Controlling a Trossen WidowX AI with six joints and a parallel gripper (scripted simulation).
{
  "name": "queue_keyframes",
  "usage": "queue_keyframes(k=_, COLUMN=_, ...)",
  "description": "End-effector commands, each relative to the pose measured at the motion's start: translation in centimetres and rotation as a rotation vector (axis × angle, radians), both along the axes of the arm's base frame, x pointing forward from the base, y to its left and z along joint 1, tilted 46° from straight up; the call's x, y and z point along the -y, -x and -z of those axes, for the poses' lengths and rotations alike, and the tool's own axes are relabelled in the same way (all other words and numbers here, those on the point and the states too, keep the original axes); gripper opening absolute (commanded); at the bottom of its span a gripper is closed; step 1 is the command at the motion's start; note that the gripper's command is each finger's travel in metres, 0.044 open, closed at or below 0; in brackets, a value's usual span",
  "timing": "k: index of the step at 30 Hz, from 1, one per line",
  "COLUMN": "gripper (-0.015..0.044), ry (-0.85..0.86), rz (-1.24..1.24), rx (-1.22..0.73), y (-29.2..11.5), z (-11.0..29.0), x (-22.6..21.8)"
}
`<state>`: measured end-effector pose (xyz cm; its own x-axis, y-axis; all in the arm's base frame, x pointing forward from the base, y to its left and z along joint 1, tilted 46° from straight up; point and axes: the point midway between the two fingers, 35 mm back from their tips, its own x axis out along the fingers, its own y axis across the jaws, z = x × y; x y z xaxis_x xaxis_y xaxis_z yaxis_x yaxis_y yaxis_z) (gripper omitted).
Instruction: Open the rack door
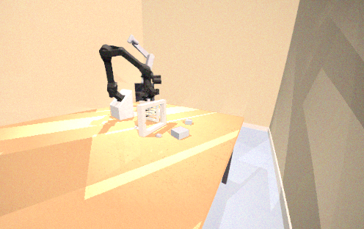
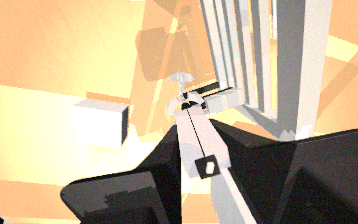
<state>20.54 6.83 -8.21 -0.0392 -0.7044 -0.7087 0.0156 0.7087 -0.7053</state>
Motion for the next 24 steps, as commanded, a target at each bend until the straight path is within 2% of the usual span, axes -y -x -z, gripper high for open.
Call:
queue_keyframes(k=1, gripper=0.0223, ry=0.0, rz=0.007, rx=0.007, y=0.0, z=0.0, x=0.0)
queue_keyframes(k=4, gripper=0.0285, ry=0.0, rz=0.007, rx=0.007, y=0.0, z=0.0, x=0.0)
queue_keyframes(k=24, gripper=0.0285, ry=-0.004, rz=0.004, rx=0.005, y=-0.3, z=-2.3, x=-2.6)
